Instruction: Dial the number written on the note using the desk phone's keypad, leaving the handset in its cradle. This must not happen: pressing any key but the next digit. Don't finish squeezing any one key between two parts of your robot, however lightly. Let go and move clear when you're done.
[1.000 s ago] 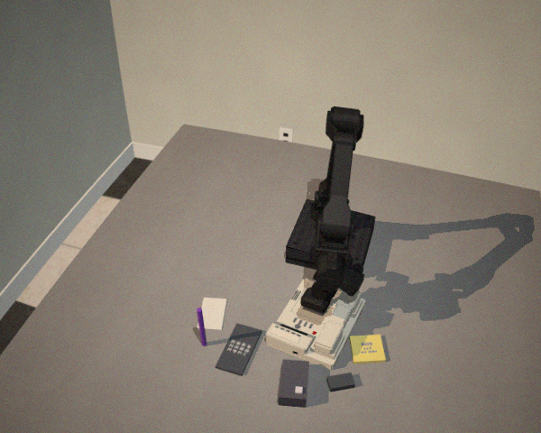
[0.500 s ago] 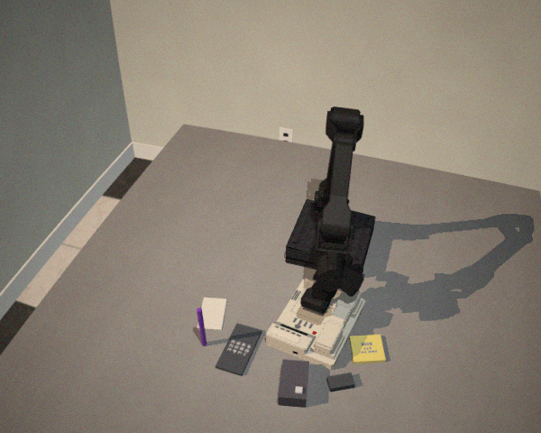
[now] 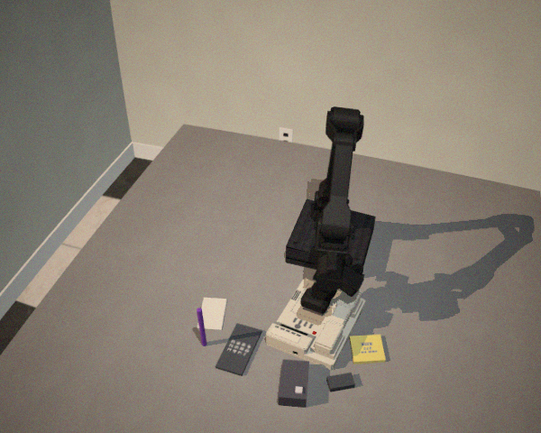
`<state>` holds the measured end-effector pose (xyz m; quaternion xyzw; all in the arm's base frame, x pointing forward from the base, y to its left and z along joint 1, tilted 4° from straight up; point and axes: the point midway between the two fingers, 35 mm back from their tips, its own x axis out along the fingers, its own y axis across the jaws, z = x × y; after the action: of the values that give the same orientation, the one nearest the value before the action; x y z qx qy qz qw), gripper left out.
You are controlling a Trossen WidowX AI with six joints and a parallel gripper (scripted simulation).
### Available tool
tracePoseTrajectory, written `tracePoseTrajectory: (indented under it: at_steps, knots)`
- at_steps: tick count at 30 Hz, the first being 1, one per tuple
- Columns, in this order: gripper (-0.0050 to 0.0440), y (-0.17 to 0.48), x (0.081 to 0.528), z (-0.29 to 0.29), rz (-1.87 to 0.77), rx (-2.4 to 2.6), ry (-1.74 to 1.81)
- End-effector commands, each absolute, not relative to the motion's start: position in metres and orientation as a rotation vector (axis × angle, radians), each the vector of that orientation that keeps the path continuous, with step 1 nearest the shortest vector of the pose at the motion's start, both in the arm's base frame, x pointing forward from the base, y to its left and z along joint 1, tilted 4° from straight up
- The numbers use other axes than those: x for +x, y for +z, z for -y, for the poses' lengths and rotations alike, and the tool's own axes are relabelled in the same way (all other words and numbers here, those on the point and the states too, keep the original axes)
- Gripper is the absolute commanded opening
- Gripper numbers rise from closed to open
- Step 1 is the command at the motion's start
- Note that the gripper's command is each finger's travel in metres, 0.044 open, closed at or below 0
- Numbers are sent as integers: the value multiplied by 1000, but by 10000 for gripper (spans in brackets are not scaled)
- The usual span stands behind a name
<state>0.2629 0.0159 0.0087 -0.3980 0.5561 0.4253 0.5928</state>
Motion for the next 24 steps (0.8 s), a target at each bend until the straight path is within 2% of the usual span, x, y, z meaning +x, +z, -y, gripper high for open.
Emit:
tracePoseTrajectory:
  at_steps: [1,24]
  knots:
    - [-50,7,262,-16,-1296,-922,989]
    - [-50,10,263,-16,-1296,-922,989]
